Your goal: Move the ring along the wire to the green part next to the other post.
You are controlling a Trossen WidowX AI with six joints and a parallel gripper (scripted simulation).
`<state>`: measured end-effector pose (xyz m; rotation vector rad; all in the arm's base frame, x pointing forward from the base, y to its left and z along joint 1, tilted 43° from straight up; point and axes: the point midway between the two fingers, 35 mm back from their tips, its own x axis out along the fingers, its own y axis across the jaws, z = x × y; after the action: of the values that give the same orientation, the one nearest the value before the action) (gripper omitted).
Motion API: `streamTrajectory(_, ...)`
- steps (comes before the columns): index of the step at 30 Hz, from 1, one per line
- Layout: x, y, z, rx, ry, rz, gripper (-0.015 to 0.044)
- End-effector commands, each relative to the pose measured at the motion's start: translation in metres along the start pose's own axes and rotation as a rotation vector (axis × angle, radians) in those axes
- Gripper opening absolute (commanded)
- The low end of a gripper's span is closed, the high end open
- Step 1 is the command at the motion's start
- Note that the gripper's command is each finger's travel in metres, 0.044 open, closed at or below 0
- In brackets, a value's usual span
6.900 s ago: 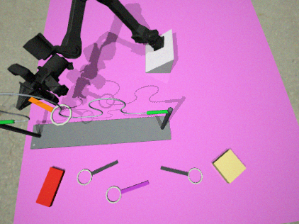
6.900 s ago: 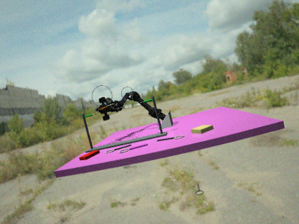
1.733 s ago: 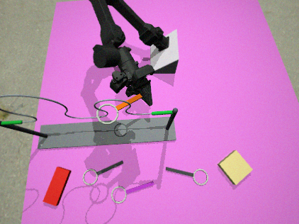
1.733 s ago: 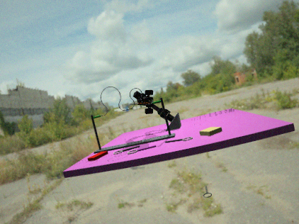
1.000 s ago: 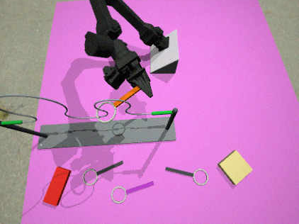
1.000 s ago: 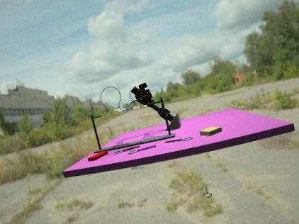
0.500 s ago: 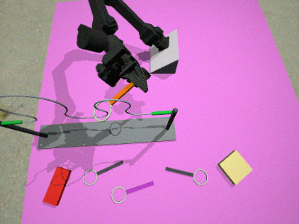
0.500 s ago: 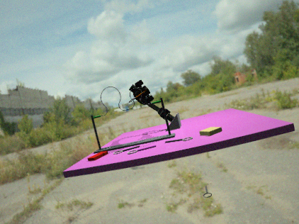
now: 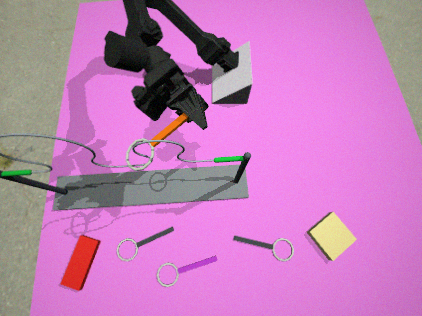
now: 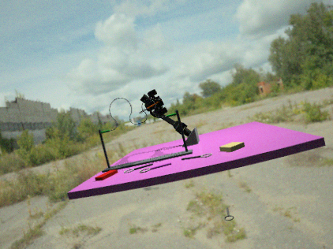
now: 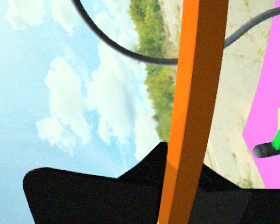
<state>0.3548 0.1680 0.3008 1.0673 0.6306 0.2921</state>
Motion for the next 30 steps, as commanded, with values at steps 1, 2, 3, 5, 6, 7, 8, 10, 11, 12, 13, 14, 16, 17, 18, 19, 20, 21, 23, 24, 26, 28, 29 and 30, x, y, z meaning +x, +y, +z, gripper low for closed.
streamTrajectory(1, 0.0, -0.002, 0.001, -0.06, -0.009, -0.03, -0.015)
streamTrajectory(2, 0.0, -0.003, 0.001, -0.075, -0.011, -0.039, -0.015)
streamTrajectory(3, 0.0, -0.004, 0.001, -0.092, -0.013, -0.048, -0.015)
streamTrajectory(5, 0.001, -0.007, 0.001, -0.126, -0.017, -0.067, -0.015)
streamTrajectory(6, 0.001, -0.008, 0.001, -0.142, -0.02, -0.077, -0.015)
streamTrajectory(7, 0.001, -0.01, 0.002, -0.16, -0.022, -0.087, -0.015)
streamTrajectory(8, 0.001, -0.011, 0.002, -0.178, -0.024, -0.097, -0.015)
streamTrajectory(10, 0.001, -0.014, 0.002, -0.214, -0.028, -0.118, -0.015)
streamTrajectory(11, 0.001, -0.016, 0.003, -0.232, -0.031, -0.128, -0.015)
streamTrajectory(12, 0.001, -0.017, 0.003, -0.25, -0.033, -0.139, -0.015)
streamTrajectory(13, 0.001, -0.018, 0.003, -0.269, -0.035, -0.149, -0.015)
streamTrajectory(14, 0.001, -0.02, 0.004, -0.287, -0.038, -0.16, -0.015)
streamTrajectory(16, 0.001, -0.023, 0.005, -0.325, -0.042, -0.181, -0.015)
streamTrajectory(17, 0.0, -0.024, 0.005, -0.343, -0.045, -0.192, -0.015)
streamTrajectory(18, 0.0, -0.026, 0.006, -0.362, -0.047, -0.202, -0.015)
streamTrajectory(19, 0.0, -0.027, 0.006, -0.381, -0.049, -0.213, -0.015)
streamTrajectory(20, 0.0, -0.029, 0.007, -0.4, -0.052, -0.224, -0.015)
streamTrajectory(21, 0.0, -0.03, 0.008, -0.419, -0.054, -0.235, -0.015)
streamTrajectory(23, 0.0, -0.033, 0.009, -0.456, -0.059, -0.256, -0.015)
streamTrajectory(24, -0.001, -0.035, 0.01, -0.475, -0.061, -0.267, -0.015)
streamTrajectory(26, -0.001, -0.037, 0.011, -0.513, -0.066, -0.288, -0.015)
streamTrajectory(28, -0.002, -0.04, 0.013, -0.55, -0.071, -0.31, -0.015)
streamTrajectory(29, -0.002, -0.041, 0.014, -0.569, -0.073, -0.32, -0.015)
streamTrajectory(30, -0.002, -0.043, 0.015, -0.588, -0.076, -0.331, -0.015)
